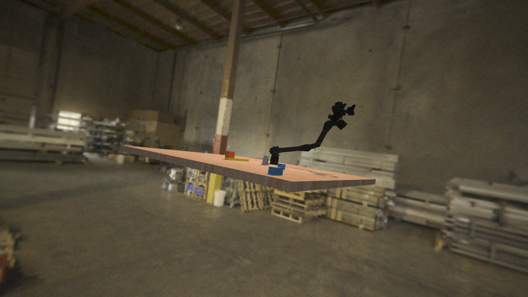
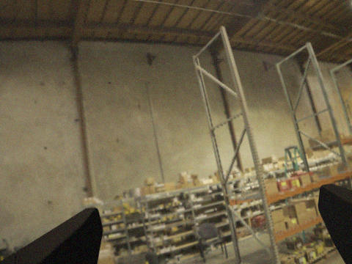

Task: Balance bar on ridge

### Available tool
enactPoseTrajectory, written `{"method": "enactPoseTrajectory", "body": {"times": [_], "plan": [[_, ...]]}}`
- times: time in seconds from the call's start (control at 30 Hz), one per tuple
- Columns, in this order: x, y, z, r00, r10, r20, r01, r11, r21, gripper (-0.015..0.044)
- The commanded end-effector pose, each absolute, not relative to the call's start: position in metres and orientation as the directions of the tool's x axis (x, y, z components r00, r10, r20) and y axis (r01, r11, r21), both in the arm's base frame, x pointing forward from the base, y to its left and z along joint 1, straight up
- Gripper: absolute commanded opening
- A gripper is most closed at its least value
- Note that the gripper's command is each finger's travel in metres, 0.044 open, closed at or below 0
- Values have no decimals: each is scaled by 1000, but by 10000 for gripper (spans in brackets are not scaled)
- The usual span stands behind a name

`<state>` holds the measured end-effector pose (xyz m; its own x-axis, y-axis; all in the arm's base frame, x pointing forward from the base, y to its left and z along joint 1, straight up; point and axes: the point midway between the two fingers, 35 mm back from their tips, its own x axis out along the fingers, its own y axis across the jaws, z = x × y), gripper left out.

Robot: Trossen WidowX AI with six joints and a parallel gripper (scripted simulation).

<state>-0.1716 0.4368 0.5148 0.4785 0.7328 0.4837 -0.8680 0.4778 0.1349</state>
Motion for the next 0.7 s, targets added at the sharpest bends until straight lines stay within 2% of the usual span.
{"method": "enactPoseTrajectory", "body": {"times": [0.0, 0.07, 0.1, 0.43, 0.67], "plan": [[-172, 435, 516, 477, 732, 487, -869, 476, 135, 374], [-172, 422, 529, 463, 723, 513, -875, 464, 136, 321], [-171, 412, 539, 456, 713, 532, -878, 458, 138, 315], [-120, 312, 624, 494, 537, 683, -852, 458, 256, 315], [-91, 257, 655, 531, 435, 728, -820, 482, 310, 315]]}}
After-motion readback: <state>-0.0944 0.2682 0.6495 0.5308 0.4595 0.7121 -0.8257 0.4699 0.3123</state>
